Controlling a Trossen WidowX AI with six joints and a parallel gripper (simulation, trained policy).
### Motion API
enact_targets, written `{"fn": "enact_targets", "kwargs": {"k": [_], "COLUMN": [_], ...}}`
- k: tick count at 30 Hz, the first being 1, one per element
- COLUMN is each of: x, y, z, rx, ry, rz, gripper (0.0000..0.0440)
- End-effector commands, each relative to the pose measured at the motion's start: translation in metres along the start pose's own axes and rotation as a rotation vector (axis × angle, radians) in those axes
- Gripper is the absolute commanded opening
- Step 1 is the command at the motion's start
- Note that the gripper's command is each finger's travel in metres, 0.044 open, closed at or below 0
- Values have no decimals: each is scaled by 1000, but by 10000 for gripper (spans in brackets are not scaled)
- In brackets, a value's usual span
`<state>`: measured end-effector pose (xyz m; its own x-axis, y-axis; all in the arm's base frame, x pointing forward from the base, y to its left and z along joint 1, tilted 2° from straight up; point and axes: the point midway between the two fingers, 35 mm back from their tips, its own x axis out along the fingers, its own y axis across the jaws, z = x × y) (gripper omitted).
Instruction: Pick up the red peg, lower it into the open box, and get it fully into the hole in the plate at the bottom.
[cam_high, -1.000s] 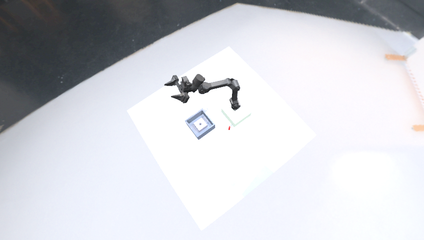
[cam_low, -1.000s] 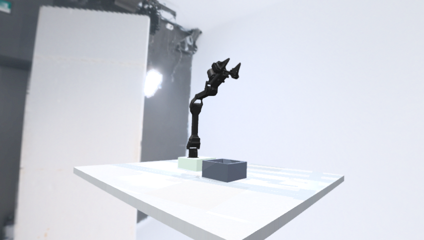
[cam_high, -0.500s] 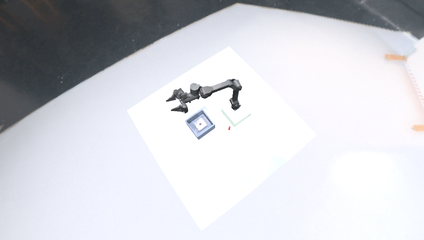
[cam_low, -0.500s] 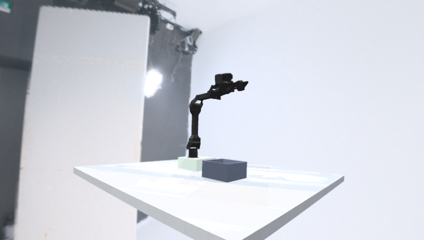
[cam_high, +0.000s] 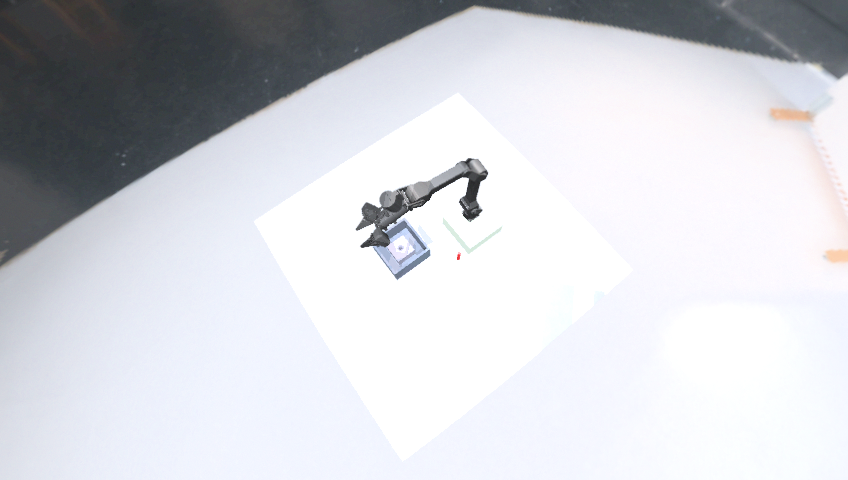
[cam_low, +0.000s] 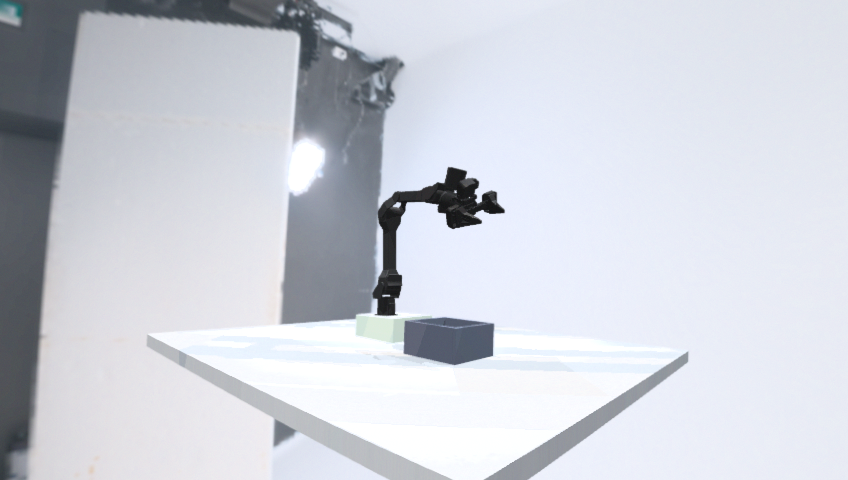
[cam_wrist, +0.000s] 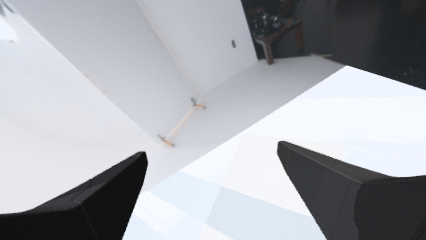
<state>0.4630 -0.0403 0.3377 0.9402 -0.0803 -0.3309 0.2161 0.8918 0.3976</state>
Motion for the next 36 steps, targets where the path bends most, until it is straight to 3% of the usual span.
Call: {"fn": "enact_targets", "kwargs": {"k": [1, 13, 24, 36], "x": [-3, -39, -107, -177], "y": [2, 18, 23, 10], "z": [-25, -141, -231, -299], "rx": [27, 104, 137, 126], "ry": [80, 459, 758, 962], "rz": [-27, -164, -358, -609], "gripper": [440, 440, 440, 440]}}
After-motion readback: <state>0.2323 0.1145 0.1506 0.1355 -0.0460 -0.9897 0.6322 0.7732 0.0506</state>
